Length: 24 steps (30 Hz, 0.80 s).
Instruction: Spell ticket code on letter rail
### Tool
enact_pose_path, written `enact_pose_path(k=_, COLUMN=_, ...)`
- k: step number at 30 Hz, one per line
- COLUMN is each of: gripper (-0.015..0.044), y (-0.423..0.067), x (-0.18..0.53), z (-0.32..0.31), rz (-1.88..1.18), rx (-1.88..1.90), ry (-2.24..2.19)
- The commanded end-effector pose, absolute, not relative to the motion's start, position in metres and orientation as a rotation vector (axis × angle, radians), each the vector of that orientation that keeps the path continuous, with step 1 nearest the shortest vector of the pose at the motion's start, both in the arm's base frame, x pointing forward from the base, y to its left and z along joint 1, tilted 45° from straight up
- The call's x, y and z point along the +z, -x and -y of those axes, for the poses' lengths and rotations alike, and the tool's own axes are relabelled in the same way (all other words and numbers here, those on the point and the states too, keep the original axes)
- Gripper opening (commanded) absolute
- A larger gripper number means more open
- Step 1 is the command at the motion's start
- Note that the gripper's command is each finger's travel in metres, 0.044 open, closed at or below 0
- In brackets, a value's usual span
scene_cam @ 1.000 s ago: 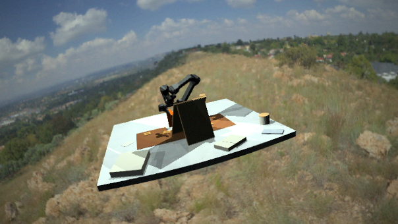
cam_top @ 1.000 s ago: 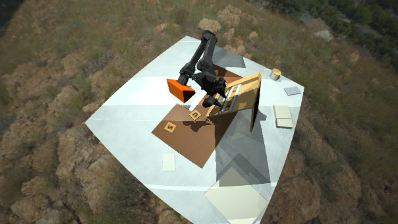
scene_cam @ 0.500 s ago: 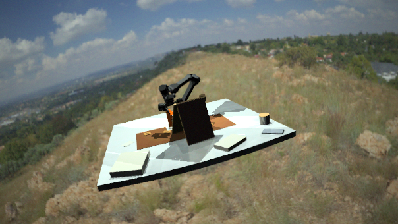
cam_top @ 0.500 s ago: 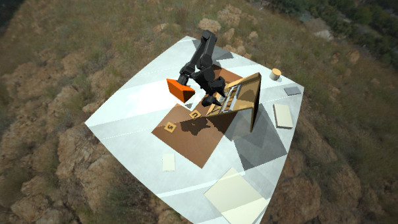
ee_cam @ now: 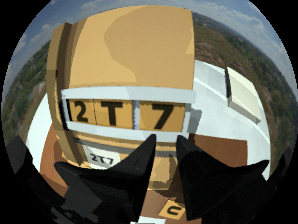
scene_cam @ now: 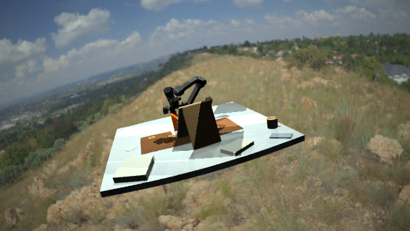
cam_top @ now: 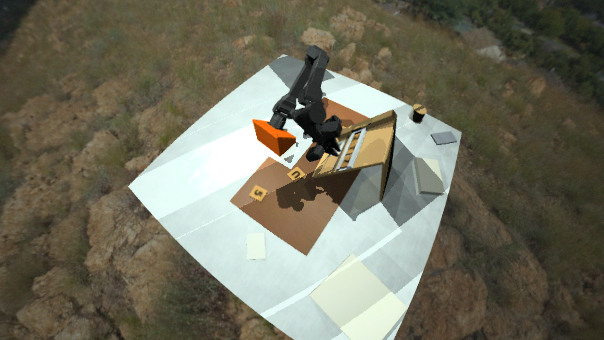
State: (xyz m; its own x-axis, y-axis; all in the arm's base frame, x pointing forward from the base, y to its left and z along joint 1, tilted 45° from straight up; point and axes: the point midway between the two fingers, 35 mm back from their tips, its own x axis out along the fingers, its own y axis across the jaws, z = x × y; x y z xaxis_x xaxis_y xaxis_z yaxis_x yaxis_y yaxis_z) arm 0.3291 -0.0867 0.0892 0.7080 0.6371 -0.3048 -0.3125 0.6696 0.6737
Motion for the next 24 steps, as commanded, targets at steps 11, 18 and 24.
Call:
enact_pose_path(k=11, gripper=0.0, y=-0.33, x=0.089, z=0.087, rz=-0.567, rx=0.567, ry=-0.631)
enact_pose_path(k=18, gripper=0.0, y=-0.358, x=0.077, z=0.101, rz=-0.788, rx=0.551, ry=-0.572)
enact_pose_path(k=24, gripper=0.0, y=-0.371, x=0.074, z=0.107, rz=-0.979, rx=0.619, ry=-0.501)
